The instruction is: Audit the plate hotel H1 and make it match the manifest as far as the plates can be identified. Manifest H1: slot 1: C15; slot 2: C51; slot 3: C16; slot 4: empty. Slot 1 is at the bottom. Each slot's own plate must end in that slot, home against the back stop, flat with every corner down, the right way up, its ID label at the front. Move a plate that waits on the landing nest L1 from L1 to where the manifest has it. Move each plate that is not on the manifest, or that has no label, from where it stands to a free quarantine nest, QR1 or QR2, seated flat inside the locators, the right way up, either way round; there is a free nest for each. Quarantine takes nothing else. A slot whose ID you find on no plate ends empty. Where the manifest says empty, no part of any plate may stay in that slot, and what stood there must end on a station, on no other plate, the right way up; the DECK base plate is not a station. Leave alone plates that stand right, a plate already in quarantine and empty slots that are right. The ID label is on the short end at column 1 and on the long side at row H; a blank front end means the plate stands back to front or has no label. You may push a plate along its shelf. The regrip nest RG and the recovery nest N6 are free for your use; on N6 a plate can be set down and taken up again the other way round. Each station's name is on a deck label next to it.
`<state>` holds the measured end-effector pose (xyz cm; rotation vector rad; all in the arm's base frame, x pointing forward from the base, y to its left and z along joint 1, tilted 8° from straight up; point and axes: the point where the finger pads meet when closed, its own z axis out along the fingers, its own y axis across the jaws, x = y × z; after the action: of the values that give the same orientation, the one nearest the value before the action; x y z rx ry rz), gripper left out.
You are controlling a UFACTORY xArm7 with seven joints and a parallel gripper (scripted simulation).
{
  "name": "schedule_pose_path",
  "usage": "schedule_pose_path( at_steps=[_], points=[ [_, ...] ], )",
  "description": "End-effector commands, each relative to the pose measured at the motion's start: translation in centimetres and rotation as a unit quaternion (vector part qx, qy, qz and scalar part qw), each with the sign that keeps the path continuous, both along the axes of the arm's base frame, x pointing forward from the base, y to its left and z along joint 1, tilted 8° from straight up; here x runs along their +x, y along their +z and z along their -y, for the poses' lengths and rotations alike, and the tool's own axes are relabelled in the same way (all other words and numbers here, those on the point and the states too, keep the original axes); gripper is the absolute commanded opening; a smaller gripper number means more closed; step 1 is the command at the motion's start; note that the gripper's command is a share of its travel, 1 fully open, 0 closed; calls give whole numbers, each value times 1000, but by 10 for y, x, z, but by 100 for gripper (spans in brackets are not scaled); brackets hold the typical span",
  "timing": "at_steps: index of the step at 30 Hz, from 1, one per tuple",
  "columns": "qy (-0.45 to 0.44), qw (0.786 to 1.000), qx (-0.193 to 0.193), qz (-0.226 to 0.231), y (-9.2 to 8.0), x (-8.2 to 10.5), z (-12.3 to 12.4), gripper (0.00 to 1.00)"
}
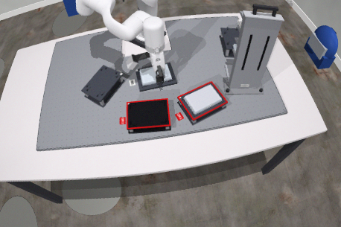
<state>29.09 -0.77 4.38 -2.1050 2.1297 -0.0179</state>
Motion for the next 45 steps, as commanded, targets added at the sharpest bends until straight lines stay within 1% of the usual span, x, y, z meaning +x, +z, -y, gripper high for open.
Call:
schedule_pose_path(
  at_steps=[1,34,45],
  points=[
    [0,1000,0,1,0,1,0,100],
    [0,1000,0,1,0,1,0,100],
    [0,1000,0,1,18,-1,2,100]
  ],
)
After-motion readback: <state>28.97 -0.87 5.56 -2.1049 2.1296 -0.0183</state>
